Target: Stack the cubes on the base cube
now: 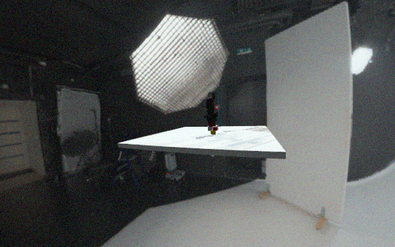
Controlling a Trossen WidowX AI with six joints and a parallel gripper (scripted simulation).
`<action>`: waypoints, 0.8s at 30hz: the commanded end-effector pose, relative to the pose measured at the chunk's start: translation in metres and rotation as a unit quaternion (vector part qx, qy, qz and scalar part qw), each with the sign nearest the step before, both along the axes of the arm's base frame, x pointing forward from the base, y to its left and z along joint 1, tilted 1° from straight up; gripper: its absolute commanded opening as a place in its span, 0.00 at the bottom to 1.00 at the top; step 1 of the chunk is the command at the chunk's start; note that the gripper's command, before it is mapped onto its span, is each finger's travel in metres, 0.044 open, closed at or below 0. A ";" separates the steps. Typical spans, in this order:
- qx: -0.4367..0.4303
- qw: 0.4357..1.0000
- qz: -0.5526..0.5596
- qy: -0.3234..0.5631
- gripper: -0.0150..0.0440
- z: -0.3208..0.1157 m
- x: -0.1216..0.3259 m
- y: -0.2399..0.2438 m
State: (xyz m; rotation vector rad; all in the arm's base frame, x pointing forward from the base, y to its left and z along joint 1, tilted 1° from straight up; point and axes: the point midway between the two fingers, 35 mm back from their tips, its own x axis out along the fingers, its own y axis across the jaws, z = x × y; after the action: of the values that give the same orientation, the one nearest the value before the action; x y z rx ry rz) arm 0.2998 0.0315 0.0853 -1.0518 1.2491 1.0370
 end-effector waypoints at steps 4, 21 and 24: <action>0.000 1.000 0.003 0.009 0.43 -0.011 -0.003 0.000; 0.000 1.000 0.001 0.009 0.43 -0.030 -0.001 0.001; 0.000 1.000 0.000 0.009 0.43 -0.037 0.000 0.001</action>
State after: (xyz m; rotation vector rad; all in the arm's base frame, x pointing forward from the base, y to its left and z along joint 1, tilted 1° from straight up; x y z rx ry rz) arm 0.3028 0.0325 0.0629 -1.0562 1.2427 1.0361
